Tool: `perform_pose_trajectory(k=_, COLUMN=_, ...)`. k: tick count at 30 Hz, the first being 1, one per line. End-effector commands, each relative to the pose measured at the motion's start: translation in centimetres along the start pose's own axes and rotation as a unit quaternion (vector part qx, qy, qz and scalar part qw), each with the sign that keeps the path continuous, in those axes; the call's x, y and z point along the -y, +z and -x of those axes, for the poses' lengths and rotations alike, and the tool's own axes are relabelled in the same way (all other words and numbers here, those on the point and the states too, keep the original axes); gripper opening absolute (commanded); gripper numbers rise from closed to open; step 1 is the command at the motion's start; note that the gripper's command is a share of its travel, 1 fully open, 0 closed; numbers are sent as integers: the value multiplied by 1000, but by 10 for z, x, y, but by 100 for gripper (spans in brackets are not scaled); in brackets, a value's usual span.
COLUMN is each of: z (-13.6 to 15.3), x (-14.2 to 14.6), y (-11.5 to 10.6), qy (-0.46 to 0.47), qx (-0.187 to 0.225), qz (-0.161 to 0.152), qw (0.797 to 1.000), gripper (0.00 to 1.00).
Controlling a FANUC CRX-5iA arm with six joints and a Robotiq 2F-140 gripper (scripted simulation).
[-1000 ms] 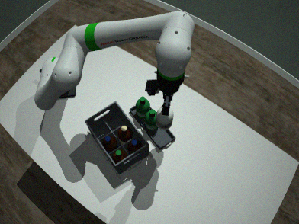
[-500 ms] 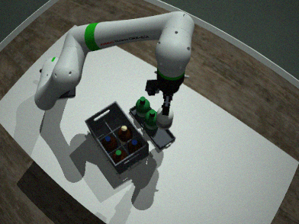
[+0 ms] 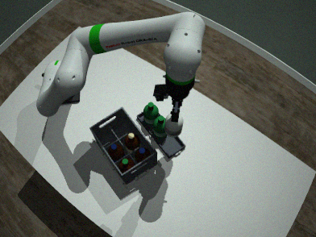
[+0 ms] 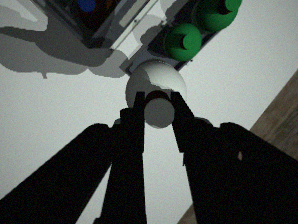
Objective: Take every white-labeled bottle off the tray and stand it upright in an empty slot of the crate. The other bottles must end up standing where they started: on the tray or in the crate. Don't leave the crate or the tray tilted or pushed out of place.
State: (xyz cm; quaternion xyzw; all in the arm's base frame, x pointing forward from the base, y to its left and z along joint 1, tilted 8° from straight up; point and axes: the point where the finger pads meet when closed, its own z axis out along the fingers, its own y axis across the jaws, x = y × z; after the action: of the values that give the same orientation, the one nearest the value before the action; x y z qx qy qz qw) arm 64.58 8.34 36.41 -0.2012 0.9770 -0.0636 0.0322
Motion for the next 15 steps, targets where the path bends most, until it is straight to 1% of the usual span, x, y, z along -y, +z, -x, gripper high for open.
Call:
perform_pose_trajectory(k=1, z=0, x=0, y=-1, qy=0, qx=1, qz=0, qw=1000, gripper=10)
perform_pose_trajectory(k=15, z=-3, x=1, y=-1, qy=0, qx=1, qz=0, qw=1000, gripper=10)
